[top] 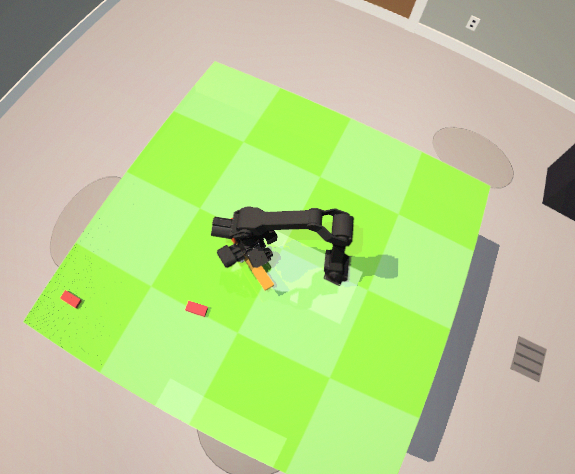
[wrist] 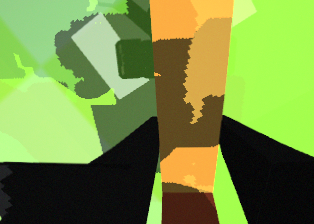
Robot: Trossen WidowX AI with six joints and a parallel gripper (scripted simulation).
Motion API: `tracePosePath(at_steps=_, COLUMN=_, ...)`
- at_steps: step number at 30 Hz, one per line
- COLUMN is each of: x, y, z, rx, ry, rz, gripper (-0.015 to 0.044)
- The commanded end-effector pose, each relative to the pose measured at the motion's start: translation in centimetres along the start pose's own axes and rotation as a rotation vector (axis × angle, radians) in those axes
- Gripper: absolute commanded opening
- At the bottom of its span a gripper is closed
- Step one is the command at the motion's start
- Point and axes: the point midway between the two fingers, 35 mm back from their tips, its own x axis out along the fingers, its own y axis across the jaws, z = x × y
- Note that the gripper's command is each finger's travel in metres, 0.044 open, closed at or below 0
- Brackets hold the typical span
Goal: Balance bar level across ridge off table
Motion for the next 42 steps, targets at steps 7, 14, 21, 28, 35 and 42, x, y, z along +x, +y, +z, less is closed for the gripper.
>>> tracePosePath(at_steps=7, x=0.11, y=0.02, z=-0.05, rx=-0.005, ry=0.002, rz=0.001, gripper=0.0)
tracePosePath(at_steps=14, x=0.17, y=0.02, z=-0.05, rx=-0.005, ry=0.002, rz=0.001, gripper=0.0)
tracePosePath(at_steps=21, x=0.22, y=0.02, z=-0.05, rx=-0.005, ry=0.002, rz=0.001, gripper=0.0)
tracePosePath(at_steps=28, x=0.28, y=0.02, z=-0.06, rx=-0.005, ry=0.002, rz=0.001, gripper=0.0)
tracePosePath(at_steps=35, x=0.34, y=0.02, z=-0.06, rx=-0.005, ry=0.002, rz=0.001, gripper=0.0)
tracePosePath(at_steps=42, x=0.41, y=0.02, z=-0.07, rx=-0.005, ry=0.002, rz=0.001, gripper=0.0)
